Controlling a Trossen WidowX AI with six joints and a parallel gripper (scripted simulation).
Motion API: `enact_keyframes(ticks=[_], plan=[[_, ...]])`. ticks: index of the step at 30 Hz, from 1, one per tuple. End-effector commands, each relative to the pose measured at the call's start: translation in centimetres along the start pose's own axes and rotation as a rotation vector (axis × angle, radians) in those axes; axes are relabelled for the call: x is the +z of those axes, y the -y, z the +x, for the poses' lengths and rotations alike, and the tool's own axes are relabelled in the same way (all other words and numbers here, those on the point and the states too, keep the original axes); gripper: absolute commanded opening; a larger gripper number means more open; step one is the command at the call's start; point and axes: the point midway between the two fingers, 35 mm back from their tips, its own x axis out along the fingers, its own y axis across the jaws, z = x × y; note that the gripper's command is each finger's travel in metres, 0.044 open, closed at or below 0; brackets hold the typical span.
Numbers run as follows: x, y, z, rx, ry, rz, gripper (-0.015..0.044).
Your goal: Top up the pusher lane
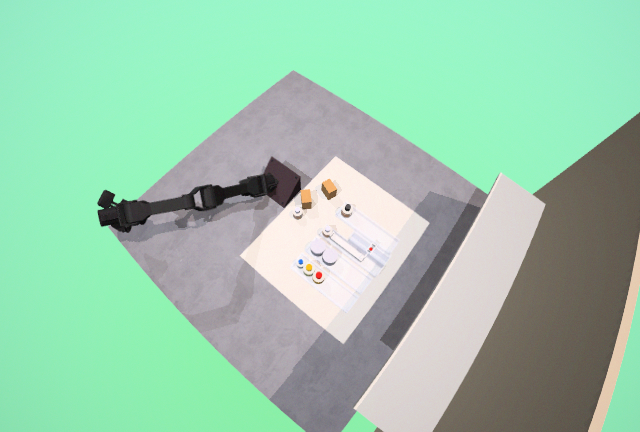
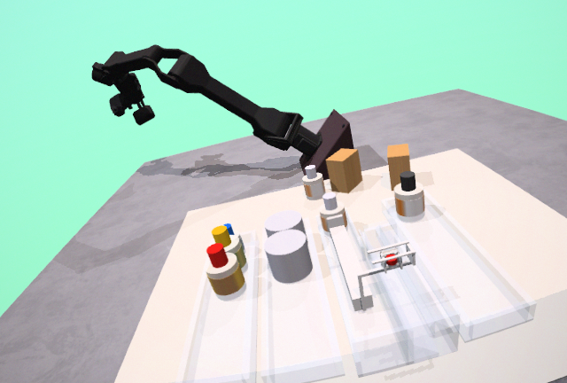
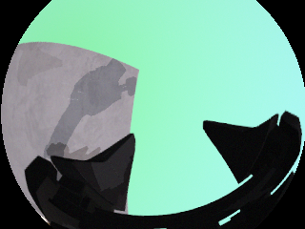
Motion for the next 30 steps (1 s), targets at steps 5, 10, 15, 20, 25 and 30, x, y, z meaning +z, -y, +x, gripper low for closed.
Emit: enact_keyframes(ticks=[5, 10, 15, 20, 25, 30], plan=[[2.1, -1.8, -0.6, 0.033, 0.053, 0.021, 0.044], [6.8, -9.0, -1.6, 0.208, 0.159, -0.028, 0.044], [10.5, -16.4, -4.4, 0.381, 0.256, -0.098, 0.044], [12.9, -23.8, -8.8, 0.547, 0.344, -0.193, 0.044], [13.6, -30.9, -14.4, 0.706, 0.425, -0.325, 0.044], [12.3, -37.1, -20.7, 0.844, 0.503, -0.48, 0.044]])
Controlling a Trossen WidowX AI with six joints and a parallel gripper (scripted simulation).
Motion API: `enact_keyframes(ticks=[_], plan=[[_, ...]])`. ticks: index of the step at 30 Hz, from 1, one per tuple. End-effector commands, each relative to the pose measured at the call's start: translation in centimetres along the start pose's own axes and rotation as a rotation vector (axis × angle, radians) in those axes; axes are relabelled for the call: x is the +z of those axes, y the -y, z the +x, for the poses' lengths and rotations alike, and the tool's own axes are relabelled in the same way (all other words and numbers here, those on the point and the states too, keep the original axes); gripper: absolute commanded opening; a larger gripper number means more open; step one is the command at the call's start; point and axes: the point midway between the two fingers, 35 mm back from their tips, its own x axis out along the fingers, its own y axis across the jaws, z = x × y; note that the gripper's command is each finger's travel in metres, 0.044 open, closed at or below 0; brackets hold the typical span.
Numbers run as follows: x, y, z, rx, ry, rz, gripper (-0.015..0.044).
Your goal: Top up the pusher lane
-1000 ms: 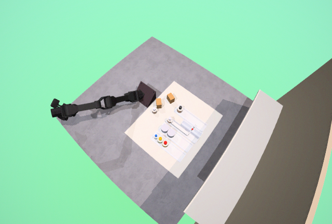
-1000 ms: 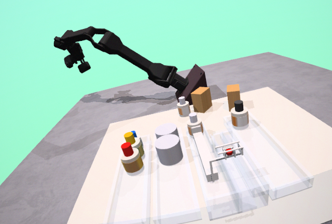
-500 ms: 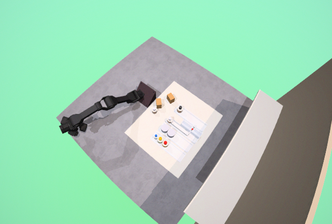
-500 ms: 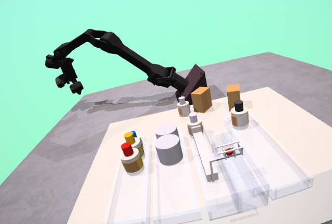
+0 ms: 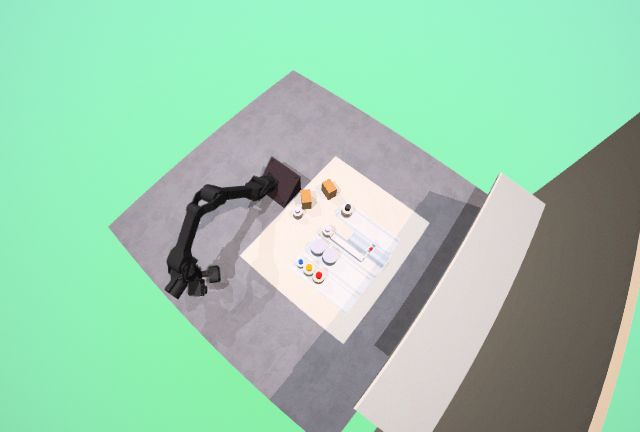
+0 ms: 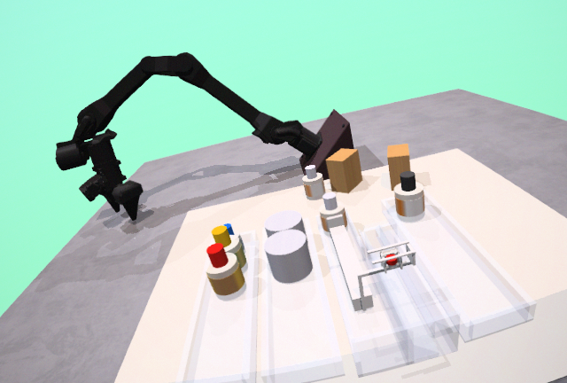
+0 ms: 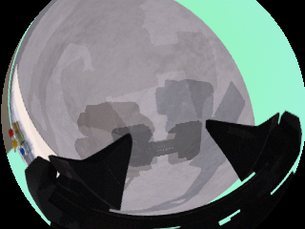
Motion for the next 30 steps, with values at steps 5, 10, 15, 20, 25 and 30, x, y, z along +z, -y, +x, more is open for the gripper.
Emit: enact_keyframes(ticks=[5, 10, 15, 20, 25, 30], plan=[[3.1, -14.0, -1.1, 0.244, 0.049, -0.264, 0.044], [2.0, -22.7, -2.4, 0.369, 0.019, -0.521, 0.044], [-0.4, -30.1, -5.0, 0.437, 0.019, -0.819, 0.044], [-4.3, -35.8, -8.0, 0.457, 0.034, -1.131, 0.044], [-9.3, -40.3, -10.5, 0.441, 0.037, -1.462, 0.044], [-14.7, -42.7, -12.6, 0.362, 0.056, -1.792, 0.044]])
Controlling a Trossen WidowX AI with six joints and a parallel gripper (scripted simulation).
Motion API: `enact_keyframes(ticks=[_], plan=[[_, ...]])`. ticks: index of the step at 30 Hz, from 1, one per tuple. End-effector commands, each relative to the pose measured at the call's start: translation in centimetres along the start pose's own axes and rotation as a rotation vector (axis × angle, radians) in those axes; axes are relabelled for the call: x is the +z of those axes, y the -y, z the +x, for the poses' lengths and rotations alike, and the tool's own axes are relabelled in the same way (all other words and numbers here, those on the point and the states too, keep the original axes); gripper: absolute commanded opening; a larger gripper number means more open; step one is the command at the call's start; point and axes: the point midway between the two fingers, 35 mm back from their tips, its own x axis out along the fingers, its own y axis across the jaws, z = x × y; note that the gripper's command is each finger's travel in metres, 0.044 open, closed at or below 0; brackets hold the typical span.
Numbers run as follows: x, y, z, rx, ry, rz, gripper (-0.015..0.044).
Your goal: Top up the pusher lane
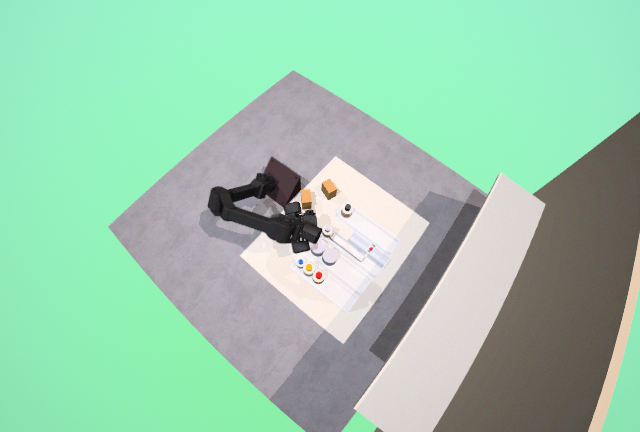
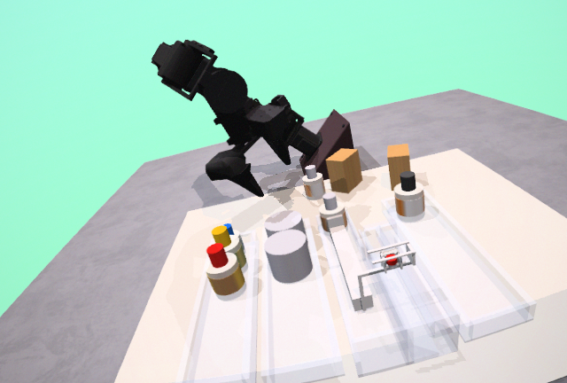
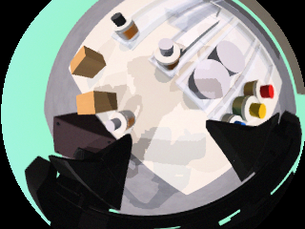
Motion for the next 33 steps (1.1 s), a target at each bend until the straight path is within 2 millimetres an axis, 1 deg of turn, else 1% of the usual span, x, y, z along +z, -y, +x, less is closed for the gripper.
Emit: enact_keyframes(ticks=[1, 6, 8, 17, 20, 24, 26, 27, 30, 33], plan=[[1.6, -4.6, 0.2, -0.026, -0.089, -0.266, 0.044], [1.8, -9.6, 0.1, -0.098, -0.204, -0.576, 0.044], [1.6, -10.7, 0.1, -0.124, -0.237, -0.655, 0.044], [1.6, -10.7, 0.2, -0.127, -0.241, -0.664, 0.044], [1.3, -10.3, 1.8, -0.128, -0.241, -0.664, 0.044], [1.2, -10.3, 2.1, -0.128, -0.241, -0.664, 0.044], [1.0, -10.1, 3.1, -0.128, -0.241, -0.664, 0.044], [1.0, -10.1, 3.3, -0.128, -0.241, -0.664, 0.044], [1.0, -10.0, 3.4, -0.128, -0.241, -0.664, 0.044], [0.8, -9.8, 4.6, -0.129, -0.241, -0.664, 0.044]])
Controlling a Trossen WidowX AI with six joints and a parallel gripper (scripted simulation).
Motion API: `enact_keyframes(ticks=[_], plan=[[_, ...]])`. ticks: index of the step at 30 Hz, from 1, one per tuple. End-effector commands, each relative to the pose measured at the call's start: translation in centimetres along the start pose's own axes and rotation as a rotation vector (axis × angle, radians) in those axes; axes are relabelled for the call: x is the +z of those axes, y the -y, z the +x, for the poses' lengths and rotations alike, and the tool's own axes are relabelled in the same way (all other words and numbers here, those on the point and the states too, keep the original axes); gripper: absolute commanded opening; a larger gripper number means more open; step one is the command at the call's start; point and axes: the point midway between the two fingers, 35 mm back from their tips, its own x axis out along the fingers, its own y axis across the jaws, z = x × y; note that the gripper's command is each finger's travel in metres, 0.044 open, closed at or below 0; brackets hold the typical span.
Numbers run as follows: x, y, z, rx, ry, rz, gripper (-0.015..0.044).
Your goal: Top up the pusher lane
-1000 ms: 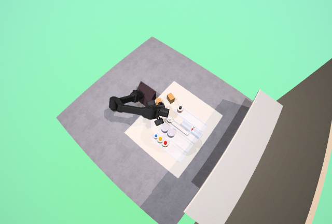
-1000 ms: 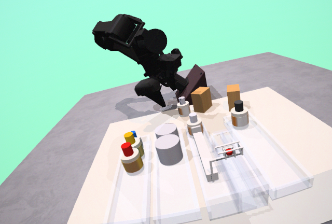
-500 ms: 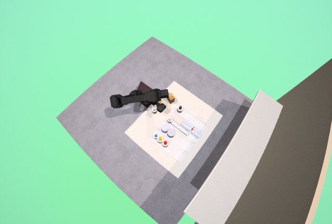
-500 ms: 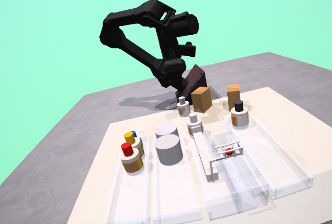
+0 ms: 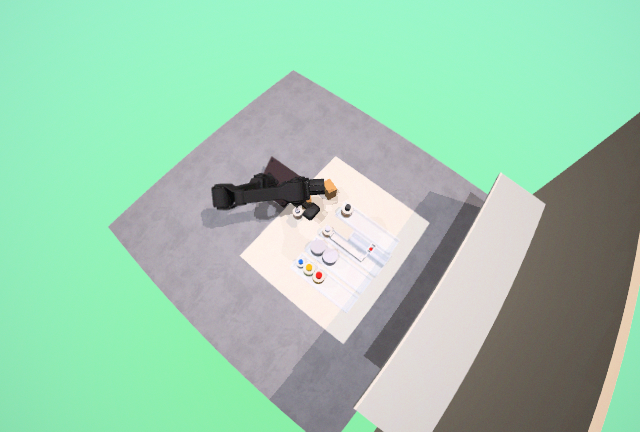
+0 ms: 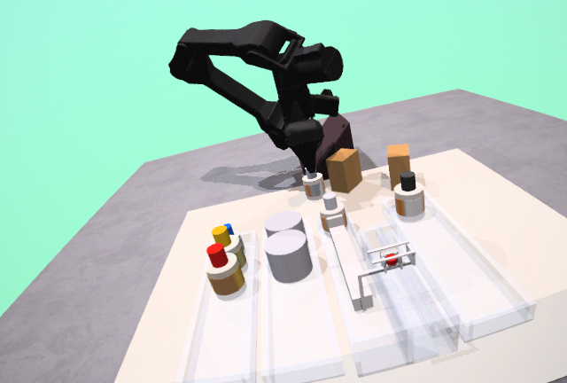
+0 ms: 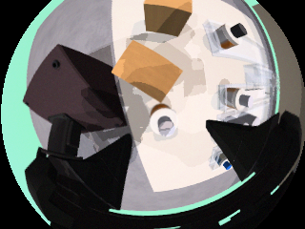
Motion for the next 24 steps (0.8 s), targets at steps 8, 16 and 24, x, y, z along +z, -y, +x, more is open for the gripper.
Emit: enact_keyframes(ticks=[8, 16, 24], plan=[[-0.1, -0.2, 2.0, 0.004, -0.009, -0.006, 0.044], [-0.1, -0.2, 3.3, 0.004, -0.009, -0.006, 0.044], [-0.2, -0.2, 4.5, 0.003, -0.011, -0.006, 0.044]])
